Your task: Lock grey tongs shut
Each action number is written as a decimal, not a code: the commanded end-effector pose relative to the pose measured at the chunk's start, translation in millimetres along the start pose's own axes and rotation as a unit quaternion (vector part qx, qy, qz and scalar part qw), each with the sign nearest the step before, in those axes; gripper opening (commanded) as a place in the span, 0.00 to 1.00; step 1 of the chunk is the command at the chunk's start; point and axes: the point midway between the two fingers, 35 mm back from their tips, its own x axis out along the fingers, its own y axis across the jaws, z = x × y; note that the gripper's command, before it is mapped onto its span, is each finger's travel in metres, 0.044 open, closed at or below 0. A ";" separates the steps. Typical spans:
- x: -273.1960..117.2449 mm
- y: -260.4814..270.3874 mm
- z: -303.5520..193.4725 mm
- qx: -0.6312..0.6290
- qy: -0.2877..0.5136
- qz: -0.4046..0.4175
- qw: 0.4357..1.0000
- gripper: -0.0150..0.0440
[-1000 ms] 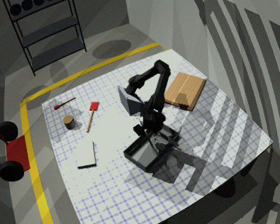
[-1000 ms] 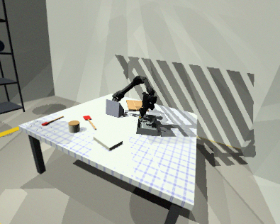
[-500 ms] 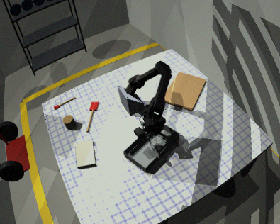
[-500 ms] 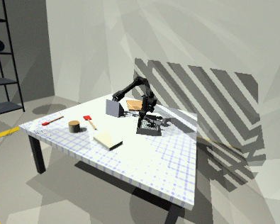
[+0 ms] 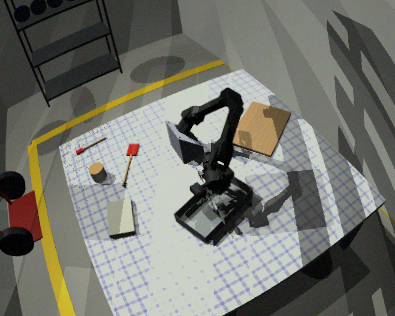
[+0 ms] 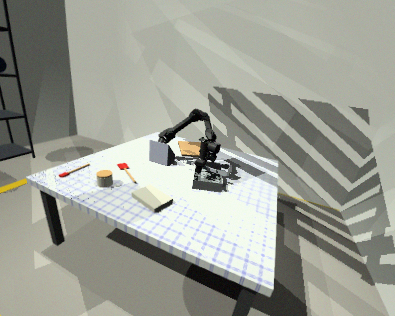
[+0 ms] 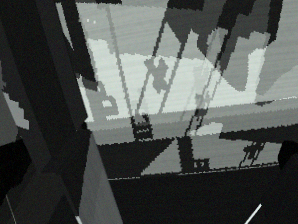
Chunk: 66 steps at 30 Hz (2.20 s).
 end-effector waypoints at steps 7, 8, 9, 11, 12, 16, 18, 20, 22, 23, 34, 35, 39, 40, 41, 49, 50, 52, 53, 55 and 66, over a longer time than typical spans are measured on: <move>0.0 0.0 0.0 0.000 0.000 0.000 1.000 0.79; 0.0 0.0 0.0 0.000 0.000 0.000 1.000 0.78; 0.0 0.0 0.0 0.000 0.000 0.000 1.000 0.77; 0.0 0.0 0.0 0.000 0.000 0.000 1.000 0.74; 0.0 0.0 0.0 0.000 0.000 0.000 1.000 0.73; 0.0 0.0 0.0 0.000 0.000 0.000 1.000 0.69; 0.0 0.0 0.0 0.000 0.000 0.000 1.000 0.66; 0.0 0.0 0.0 0.000 0.000 0.000 1.000 0.64; 0.0 0.0 0.0 0.000 0.000 0.000 1.000 0.62; 0.0 0.0 0.0 0.000 0.000 0.000 1.000 0.61; 0.0 0.0 0.0 0.000 0.000 0.000 1.000 0.48; 0.0 0.0 0.0 0.000 0.000 0.000 1.000 0.47; 0.0 0.0 0.0 0.000 0.000 0.000 1.000 0.43; 0.0 0.0 0.0 0.000 0.000 0.000 1.000 0.42; 0.0 0.0 0.0 0.000 0.000 0.000 1.000 0.40; 0.0 0.0 0.0 0.000 0.000 0.000 1.000 0.31; 0.0 0.0 0.0 0.000 0.000 0.000 1.000 0.30; 0.0 0.0 0.0 0.000 0.000 0.000 1.000 0.28; 0.0 0.0 0.0 0.000 0.000 0.000 1.000 0.24; 0.0 0.0 0.0 0.000 0.000 0.000 1.000 0.15; -25.8 -2.7 3.9 0.001 0.000 -0.002 1.000 0.00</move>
